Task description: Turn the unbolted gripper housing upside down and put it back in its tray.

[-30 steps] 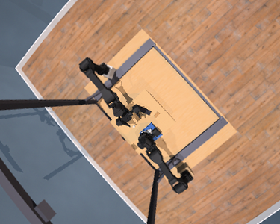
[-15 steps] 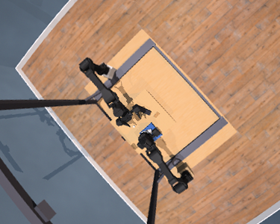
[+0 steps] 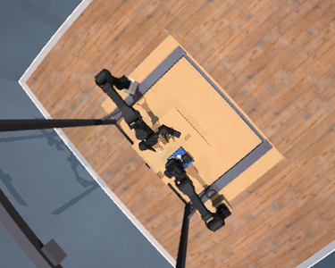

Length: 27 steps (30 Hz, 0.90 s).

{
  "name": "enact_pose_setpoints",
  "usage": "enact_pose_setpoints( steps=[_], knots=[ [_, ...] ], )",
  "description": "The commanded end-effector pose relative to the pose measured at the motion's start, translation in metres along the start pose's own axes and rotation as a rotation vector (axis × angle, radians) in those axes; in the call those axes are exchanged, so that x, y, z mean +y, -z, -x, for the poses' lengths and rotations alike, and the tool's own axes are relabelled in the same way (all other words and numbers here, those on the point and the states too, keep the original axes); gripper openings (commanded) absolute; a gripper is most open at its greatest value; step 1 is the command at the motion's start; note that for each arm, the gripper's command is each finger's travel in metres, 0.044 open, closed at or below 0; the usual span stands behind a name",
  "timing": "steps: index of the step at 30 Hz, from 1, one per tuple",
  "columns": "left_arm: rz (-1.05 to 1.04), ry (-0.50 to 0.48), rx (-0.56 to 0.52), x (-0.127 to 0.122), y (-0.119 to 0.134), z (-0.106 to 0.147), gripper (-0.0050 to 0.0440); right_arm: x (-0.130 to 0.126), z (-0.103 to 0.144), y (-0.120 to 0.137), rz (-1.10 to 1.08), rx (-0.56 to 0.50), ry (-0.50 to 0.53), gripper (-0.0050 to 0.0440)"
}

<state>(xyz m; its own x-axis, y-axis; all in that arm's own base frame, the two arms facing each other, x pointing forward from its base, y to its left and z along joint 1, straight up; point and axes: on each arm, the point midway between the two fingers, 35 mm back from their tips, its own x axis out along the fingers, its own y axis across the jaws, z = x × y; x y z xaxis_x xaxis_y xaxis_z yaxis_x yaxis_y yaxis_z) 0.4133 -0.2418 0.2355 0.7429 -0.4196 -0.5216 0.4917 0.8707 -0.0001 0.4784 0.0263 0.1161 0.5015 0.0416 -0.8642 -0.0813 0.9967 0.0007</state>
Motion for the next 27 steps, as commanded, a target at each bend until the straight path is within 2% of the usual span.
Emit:
enact_pose_setpoints(
  steps=[1, 27],
  knots=[
    [0.003, -0.003, -0.034, 0.0004, -0.0125, 0.0079, 0.044, -0.0003, 0.0079, -0.0069, -0.003, -0.026, 0.004, 0.0],
    [0.003, -0.003, -0.034, 0.0004, -0.0125, 0.0079, 0.044, -0.0003, 0.0054, -0.0072, -0.003, -0.026, 0.004, 0.0]
  ],
)
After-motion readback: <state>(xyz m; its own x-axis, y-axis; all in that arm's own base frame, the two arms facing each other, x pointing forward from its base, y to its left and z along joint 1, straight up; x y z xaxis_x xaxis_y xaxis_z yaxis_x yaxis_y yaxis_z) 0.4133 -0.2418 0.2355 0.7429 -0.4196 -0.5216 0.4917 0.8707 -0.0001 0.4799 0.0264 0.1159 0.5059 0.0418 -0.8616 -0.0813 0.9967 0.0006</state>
